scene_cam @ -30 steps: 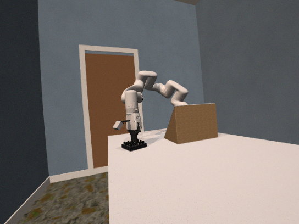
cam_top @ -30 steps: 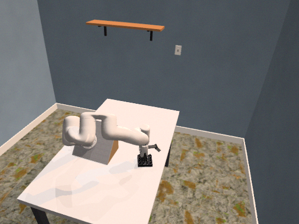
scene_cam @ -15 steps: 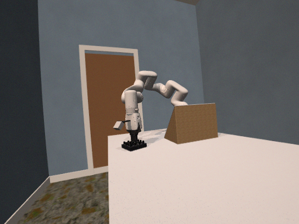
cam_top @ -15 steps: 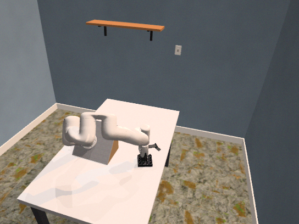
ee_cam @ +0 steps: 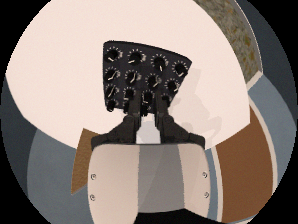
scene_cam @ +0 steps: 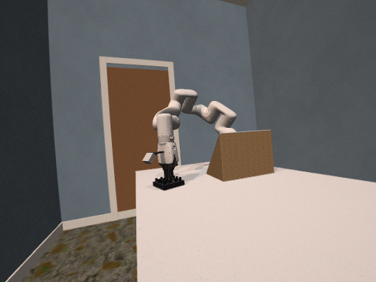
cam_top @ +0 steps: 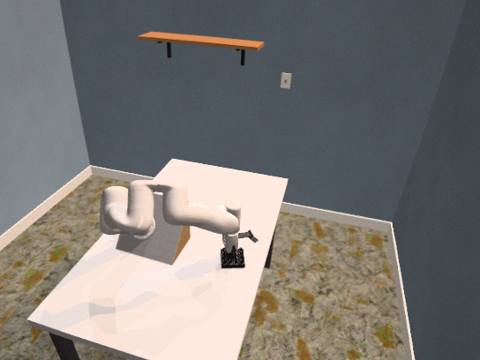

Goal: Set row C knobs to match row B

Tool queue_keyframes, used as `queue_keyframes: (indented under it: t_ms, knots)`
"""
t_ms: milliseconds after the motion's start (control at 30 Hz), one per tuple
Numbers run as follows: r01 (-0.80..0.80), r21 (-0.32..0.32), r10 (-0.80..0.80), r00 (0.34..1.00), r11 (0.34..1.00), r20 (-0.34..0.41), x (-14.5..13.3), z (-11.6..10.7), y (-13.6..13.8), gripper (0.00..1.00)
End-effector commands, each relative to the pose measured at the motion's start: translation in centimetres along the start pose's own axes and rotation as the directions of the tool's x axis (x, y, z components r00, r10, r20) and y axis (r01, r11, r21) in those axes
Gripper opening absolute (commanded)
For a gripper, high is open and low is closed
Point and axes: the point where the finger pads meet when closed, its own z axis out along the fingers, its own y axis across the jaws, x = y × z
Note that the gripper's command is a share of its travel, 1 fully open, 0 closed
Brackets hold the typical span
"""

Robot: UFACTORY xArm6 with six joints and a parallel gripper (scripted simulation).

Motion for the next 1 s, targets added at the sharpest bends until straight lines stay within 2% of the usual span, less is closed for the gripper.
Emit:
queue_keyframes:
  t_ms: [0,433,967]
  knots:
    - [-0.001,-0.001,0.001,1.000,1.000,-0.003,0.1,-0.1,0.1,0.19]
    - [-0.001,-0.001,0.001,1.000,1.000,-0.003,0.1,-0.3,0.1,0.19]
    - [-0.001,0.000,0.001,1.000,1.000,-0.003,0.1,-3.5,0.0,0.19]
